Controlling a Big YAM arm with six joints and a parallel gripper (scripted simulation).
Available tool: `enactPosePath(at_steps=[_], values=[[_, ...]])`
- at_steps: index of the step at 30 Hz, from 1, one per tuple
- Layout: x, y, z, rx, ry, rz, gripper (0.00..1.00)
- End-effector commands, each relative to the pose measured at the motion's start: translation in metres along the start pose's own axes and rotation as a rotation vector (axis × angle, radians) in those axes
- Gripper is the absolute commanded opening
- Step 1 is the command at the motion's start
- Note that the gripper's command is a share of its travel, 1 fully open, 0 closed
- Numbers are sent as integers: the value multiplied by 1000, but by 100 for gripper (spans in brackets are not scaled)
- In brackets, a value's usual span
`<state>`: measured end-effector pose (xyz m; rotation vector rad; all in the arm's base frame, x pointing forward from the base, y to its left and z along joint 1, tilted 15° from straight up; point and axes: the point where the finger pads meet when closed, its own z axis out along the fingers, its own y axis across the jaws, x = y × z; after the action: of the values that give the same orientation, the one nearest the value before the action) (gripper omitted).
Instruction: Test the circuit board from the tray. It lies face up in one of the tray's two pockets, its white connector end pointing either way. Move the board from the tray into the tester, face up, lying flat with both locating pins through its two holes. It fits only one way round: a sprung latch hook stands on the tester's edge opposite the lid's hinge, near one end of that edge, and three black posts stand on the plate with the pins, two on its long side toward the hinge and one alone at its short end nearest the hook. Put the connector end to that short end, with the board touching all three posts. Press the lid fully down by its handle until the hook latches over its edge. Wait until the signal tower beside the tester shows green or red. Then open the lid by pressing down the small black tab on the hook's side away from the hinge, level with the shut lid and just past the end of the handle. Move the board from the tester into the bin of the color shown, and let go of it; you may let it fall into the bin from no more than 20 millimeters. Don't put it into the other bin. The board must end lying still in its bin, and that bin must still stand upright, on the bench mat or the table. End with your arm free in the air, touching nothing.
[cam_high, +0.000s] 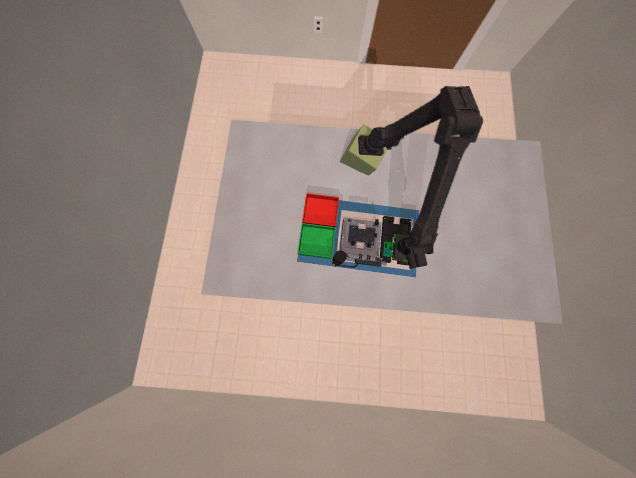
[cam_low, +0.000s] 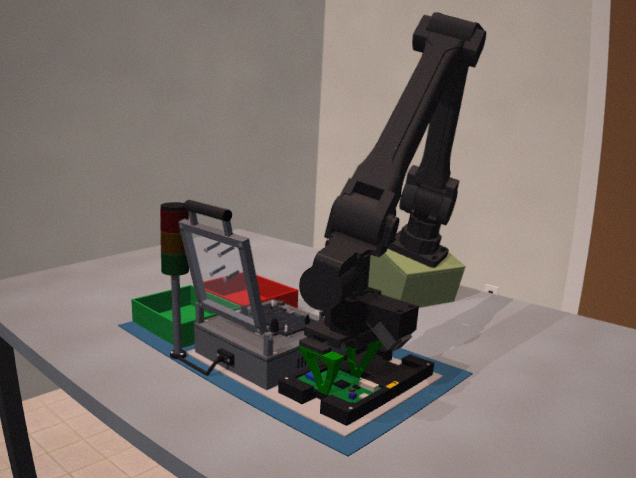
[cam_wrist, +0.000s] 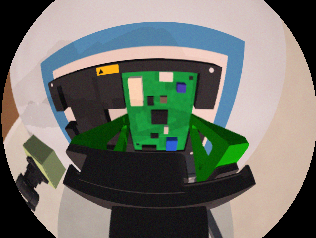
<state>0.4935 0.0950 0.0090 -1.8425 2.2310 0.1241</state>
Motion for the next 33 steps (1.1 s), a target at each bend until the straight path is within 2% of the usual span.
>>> enactPosePath(at_steps=[1,13,18,21,26,33], values=[[-8,-25,-31,62,-24,-6,72],[-8,-27,-51,69,-25,-11,72],[-7,-25,-46,53,-20,-8,72],[-9,-26,-54,66,-24,-11,72],[-7,-26,-51,60,-22,-8,72],[-7,-27,-64,70,-25,-10,72]])
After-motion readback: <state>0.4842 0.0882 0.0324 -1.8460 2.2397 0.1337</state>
